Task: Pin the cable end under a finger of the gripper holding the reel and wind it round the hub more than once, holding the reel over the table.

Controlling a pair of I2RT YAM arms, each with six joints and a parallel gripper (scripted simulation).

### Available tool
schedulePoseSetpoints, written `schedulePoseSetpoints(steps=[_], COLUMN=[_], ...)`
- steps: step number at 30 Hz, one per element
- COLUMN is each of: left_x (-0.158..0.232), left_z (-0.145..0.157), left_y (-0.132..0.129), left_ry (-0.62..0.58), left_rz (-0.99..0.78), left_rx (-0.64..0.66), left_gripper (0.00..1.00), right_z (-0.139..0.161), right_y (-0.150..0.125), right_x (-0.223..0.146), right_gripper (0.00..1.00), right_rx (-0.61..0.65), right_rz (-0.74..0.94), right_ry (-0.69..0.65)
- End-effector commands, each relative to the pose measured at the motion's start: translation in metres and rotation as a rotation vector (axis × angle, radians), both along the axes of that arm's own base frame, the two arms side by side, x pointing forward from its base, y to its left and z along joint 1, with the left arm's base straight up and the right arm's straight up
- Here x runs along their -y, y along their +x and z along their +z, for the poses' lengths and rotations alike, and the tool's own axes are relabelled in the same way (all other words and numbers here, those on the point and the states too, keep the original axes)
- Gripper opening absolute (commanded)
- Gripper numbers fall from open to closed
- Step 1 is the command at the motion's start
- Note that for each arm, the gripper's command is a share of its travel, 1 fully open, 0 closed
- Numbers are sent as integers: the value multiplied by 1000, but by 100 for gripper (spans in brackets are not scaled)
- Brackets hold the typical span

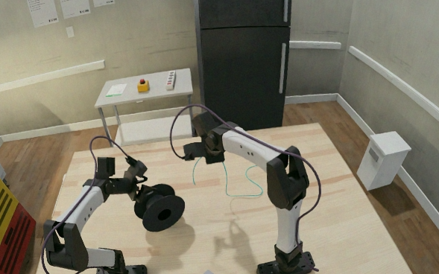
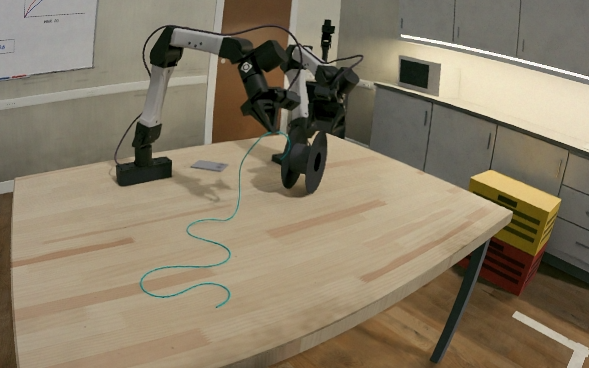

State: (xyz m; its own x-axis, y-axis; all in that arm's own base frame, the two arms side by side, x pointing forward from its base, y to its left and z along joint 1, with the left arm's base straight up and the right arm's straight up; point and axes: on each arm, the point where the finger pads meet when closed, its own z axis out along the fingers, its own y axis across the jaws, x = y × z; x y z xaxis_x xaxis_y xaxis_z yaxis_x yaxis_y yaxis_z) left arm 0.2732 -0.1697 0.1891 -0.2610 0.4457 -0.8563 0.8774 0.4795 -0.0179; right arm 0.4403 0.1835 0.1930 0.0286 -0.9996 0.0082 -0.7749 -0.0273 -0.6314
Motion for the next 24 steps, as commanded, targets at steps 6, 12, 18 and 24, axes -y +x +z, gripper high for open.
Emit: schedulePoseSetpoints(steps=[6, 12, 18, 24], left_x=[2, 3, 2, 0], left_z=[3, 5, 6, 8], left_y=[1, 1, 2, 5], left_ry=[-9, -9, -10, -12], left_rz=[-5, -1, 0, -4], left_rx=[23, 27, 31, 37], left_gripper=[75, 75, 75, 75], right_z=[12, -4, 2, 4], right_y=[-4, -9, -13, -17], right_x=[-5, -14, -30, -23], right_gripper=[0, 0, 0, 0], right_rx=[20, -10, 8, 7], right_rz=[-24, -28, -25, -39], right_ry=[8, -11, 0, -1])
